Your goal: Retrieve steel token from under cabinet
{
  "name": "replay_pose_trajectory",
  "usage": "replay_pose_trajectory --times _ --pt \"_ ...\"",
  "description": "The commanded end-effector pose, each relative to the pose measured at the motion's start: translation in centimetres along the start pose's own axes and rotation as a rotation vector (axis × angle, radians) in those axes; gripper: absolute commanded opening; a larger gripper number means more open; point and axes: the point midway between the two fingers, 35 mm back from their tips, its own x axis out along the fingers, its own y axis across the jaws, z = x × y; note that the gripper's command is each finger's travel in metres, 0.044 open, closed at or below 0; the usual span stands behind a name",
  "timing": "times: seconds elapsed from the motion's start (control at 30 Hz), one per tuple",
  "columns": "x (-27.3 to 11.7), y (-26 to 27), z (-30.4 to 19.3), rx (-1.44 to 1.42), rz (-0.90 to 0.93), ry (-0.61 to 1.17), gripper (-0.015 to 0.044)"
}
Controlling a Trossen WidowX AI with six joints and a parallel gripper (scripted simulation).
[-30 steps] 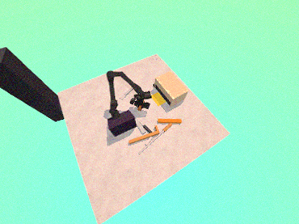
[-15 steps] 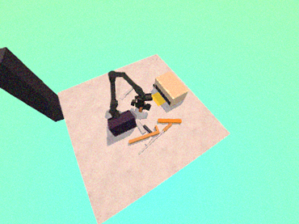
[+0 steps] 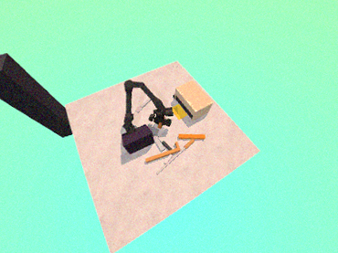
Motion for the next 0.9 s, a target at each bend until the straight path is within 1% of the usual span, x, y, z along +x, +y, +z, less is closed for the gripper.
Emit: replay_pose_trajectory --times 0.0,0.87 --pt "-0.1 -0.6 -0.3 0.002 -0.005 -0.004 0.0" --pt "-0.1 -2.7 -2.4 0.002 -0.006 -0.003 0.0"
